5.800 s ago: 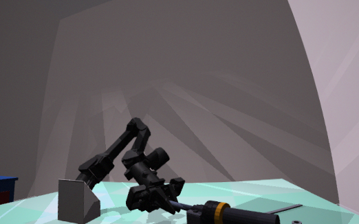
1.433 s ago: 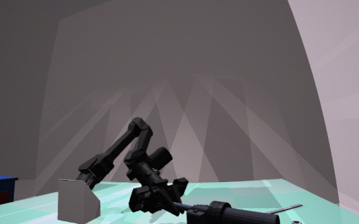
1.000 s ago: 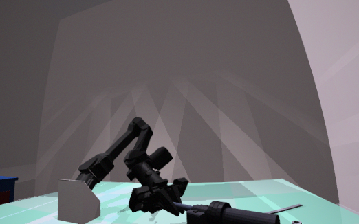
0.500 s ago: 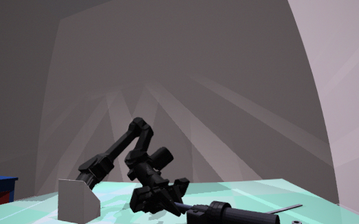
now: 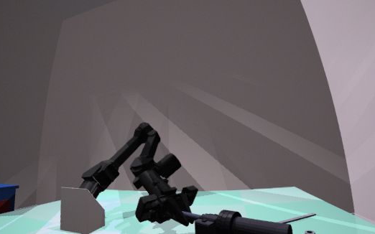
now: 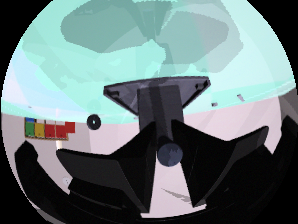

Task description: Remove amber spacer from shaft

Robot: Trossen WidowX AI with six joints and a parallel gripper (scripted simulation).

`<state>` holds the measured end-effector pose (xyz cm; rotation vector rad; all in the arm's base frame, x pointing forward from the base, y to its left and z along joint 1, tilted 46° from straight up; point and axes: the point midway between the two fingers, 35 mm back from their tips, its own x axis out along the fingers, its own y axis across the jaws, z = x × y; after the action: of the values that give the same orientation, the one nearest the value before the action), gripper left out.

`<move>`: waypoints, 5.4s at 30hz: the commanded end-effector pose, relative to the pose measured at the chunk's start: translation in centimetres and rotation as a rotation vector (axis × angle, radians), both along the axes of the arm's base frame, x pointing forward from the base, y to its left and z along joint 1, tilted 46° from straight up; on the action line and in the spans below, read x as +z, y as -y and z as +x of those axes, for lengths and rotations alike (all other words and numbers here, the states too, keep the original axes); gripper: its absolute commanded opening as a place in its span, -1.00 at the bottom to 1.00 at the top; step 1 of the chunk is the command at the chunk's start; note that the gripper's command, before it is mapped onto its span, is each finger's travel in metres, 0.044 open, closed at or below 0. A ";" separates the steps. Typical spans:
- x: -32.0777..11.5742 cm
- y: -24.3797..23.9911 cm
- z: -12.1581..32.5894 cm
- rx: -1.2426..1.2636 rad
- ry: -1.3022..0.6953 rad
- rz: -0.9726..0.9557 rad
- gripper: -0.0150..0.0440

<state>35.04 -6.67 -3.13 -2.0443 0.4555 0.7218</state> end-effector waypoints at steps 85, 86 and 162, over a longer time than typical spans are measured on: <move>-0.1 0.4 0.6 -0.002 0.003 -0.005 -0.49; -0.1 0.4 0.6 -0.002 0.003 -0.005 -0.49; -0.5 1.0 1.7 -0.002 0.004 -0.005 -0.49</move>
<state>36.46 -7.51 -3.76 -2.0421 0.4579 0.7208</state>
